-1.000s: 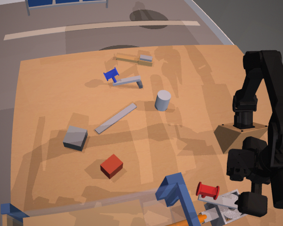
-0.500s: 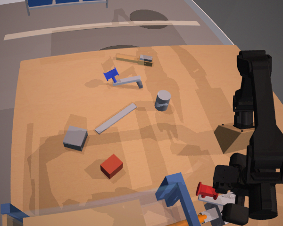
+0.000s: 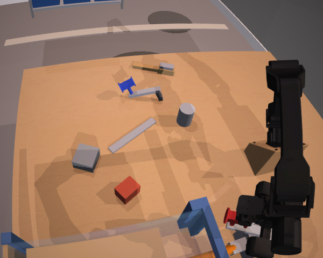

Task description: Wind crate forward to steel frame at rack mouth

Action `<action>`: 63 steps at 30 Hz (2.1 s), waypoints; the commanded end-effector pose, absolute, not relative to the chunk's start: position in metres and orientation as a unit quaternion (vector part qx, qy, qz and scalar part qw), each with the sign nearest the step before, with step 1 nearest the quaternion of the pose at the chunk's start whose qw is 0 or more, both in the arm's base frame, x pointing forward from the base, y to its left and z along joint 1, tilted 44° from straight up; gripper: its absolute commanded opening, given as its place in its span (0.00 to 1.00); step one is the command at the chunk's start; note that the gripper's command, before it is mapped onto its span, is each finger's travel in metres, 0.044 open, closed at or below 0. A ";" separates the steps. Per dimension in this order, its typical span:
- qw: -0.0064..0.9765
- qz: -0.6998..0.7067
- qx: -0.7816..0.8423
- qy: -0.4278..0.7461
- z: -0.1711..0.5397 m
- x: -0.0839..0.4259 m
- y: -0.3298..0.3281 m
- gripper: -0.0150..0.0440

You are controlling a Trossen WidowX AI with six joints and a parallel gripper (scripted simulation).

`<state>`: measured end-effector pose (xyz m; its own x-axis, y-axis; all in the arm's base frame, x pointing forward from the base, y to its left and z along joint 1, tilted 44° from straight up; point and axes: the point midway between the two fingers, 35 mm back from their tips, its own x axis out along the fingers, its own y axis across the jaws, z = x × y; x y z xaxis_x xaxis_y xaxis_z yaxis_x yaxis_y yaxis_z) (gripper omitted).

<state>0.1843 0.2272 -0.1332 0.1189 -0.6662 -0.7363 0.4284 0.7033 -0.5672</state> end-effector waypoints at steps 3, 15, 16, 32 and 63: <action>0.743 -0.366 -0.111 0.550 -0.139 0.186 0.223 1.00; 0.741 -0.368 -0.107 0.551 -0.140 0.186 0.222 0.64; 0.741 -0.368 -0.107 0.551 -0.140 0.186 0.222 0.60; 0.741 -0.368 -0.107 0.551 -0.140 0.186 0.222 0.25; 0.770 -0.368 -0.108 0.511 -0.139 0.178 0.222 0.25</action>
<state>0.1790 0.2237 -0.1389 0.2087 -0.6751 -0.7075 0.4260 0.7140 -0.5556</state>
